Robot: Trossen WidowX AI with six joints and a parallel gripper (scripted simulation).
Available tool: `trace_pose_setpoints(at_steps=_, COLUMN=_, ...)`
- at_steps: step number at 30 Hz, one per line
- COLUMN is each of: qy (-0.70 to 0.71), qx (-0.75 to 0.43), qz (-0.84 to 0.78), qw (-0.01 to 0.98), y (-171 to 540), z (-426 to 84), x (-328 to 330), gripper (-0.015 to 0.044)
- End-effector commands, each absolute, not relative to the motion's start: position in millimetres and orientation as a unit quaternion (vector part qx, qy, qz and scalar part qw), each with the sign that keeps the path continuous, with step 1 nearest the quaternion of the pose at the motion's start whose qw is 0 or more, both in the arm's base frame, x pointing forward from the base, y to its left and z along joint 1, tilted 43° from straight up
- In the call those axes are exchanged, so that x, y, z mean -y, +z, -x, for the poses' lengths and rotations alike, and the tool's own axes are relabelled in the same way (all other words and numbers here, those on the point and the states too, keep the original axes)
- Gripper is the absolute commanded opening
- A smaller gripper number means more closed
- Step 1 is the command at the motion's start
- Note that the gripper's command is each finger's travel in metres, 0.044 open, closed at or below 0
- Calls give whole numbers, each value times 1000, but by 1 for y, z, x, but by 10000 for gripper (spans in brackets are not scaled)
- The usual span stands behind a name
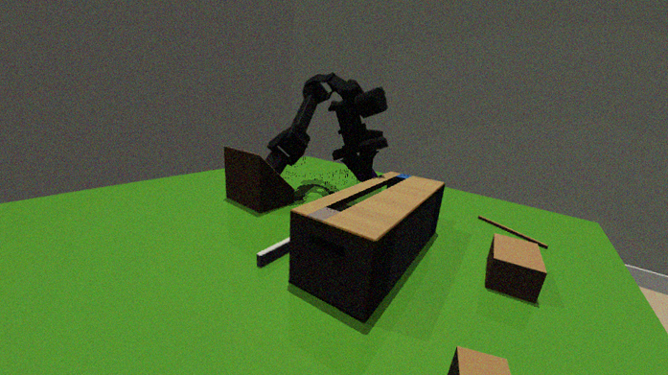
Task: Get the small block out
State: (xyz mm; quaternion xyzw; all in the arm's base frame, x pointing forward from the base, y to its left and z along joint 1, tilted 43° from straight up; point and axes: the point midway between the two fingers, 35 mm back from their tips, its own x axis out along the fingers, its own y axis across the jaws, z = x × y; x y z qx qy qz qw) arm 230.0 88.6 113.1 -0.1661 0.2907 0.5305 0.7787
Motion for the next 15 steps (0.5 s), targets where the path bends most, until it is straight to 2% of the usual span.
trace_pose_setpoints(at_steps=1, qy=503, qx=-336, qz=88, qw=791, y=118, z=-230, x=-87, gripper=0)
trace_pose_setpoints(at_steps=15, qy=398, qx=-459, qz=-141, qw=782, y=125, z=-227, x=-80, gripper=0)
